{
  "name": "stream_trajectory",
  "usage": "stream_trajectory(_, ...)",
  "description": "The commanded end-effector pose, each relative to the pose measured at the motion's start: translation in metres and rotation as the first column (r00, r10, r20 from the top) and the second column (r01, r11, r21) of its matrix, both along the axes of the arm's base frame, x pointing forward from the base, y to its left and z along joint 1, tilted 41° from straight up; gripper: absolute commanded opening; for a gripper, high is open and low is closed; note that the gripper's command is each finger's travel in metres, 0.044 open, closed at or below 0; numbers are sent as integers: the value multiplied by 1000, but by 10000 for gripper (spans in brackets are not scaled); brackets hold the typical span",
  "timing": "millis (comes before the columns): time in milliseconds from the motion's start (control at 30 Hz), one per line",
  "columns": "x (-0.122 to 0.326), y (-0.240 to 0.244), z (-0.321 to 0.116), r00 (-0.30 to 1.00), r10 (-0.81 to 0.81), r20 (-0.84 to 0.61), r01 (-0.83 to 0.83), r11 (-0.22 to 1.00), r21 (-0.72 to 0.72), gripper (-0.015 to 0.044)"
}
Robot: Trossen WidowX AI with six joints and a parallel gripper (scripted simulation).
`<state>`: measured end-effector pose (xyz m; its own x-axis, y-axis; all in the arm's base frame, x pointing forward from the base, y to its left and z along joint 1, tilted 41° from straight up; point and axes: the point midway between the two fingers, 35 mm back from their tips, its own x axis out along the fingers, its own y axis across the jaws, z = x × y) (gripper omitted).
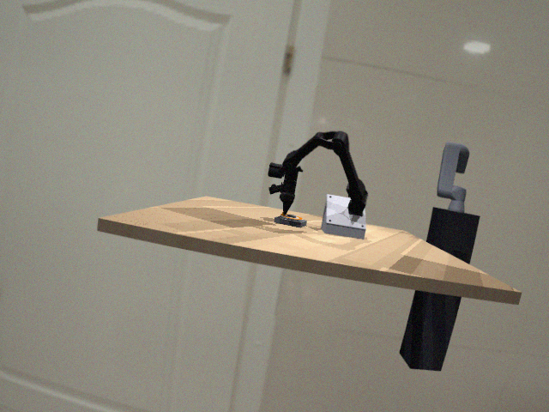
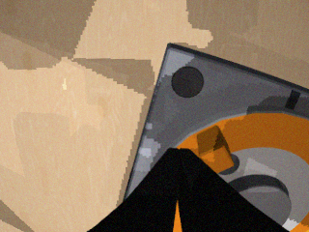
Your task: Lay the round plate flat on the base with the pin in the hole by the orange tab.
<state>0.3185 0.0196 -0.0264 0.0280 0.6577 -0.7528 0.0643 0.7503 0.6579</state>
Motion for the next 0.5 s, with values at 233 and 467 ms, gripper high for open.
stream_trajectory(233, 9, -12, -6, 1000, 3, 2, -3, 1000, -3, 0)
stream_trajectory(467, 12, -17, -10, 1000, 3, 2, -3, 1000, -4, 0)
